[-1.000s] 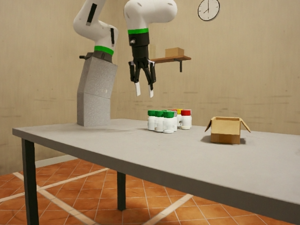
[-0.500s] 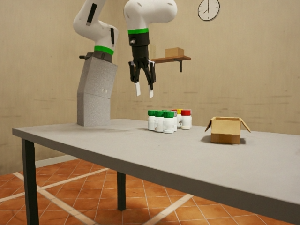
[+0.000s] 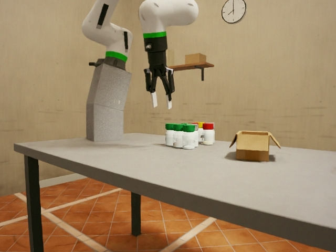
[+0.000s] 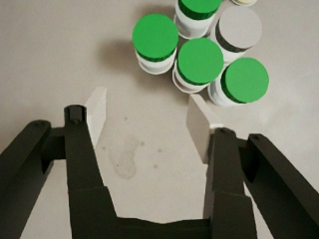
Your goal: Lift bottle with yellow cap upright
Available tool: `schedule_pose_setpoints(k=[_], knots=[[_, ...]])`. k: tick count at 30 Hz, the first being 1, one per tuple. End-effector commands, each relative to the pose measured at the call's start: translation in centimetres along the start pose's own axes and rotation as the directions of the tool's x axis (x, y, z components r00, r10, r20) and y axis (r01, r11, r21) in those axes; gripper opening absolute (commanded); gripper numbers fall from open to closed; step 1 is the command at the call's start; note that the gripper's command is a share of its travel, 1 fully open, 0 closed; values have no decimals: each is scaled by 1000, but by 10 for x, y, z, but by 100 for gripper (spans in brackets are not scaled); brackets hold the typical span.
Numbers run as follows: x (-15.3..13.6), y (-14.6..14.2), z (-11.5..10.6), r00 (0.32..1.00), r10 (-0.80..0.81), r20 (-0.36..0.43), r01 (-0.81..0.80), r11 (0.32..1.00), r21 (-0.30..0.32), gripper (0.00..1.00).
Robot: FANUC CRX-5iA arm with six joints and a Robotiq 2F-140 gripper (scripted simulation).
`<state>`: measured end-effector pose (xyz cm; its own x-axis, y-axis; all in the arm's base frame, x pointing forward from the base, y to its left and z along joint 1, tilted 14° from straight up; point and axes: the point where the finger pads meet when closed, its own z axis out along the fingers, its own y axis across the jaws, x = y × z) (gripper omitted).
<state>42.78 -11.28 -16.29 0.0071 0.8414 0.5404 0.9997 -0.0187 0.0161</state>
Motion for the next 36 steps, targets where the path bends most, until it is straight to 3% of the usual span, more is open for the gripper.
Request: schedule_pose_setpoints(k=[1,9,16,26,33,36], knots=[[14,4,1,999,-28,29,28,1000,15,51],[69,20,9,981,-142,135,131,988,87,51],[69,20,9,981,-142,135,131,988,87,51],[146,36,18,924,-297,241,270,953,137,51],[146,36,18,924,-297,241,270,953,137,51],[170,37,21,906,-341,253,316,939,135,51]])
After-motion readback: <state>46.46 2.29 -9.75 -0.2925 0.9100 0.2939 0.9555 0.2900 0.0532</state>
